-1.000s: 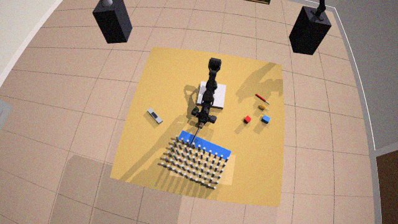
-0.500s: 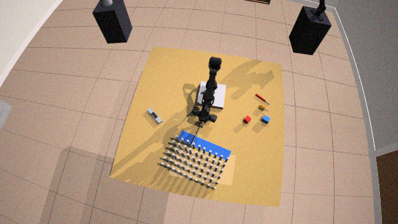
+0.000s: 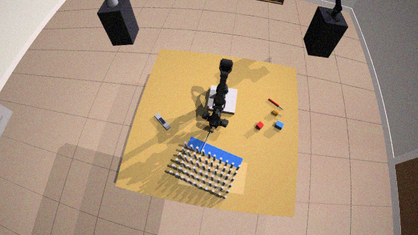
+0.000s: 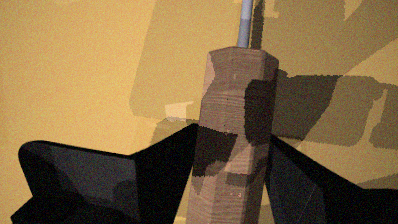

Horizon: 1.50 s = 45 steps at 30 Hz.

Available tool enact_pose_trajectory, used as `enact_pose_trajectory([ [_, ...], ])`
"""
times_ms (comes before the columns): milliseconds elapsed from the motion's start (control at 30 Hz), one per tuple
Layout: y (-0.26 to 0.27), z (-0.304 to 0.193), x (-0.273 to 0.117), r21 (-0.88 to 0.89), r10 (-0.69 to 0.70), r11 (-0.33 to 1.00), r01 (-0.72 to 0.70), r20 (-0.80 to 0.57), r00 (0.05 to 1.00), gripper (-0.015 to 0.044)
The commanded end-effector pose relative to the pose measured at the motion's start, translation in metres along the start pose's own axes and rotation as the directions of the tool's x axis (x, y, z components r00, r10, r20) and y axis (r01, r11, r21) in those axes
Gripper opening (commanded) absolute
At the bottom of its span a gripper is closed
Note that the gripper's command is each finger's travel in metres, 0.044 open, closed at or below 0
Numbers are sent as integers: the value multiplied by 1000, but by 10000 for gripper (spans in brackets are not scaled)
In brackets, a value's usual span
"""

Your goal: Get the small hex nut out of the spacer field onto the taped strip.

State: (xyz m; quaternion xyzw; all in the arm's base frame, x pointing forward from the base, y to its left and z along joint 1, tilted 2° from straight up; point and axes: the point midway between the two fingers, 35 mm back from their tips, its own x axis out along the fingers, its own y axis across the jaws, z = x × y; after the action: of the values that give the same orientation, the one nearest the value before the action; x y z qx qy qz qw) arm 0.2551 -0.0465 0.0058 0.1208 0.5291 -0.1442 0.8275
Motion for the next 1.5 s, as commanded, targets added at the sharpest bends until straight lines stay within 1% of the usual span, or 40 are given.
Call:
enact_pose_trajectory([
  [0,-1,-2,-2,3,-5,1000,5,3,1000,0],
  [533,-1,-10,-5,3,-5,1000,5,3,1000,0],
  [1467,0,1,-21,3,-5,1000,5,4,1000,0],
])
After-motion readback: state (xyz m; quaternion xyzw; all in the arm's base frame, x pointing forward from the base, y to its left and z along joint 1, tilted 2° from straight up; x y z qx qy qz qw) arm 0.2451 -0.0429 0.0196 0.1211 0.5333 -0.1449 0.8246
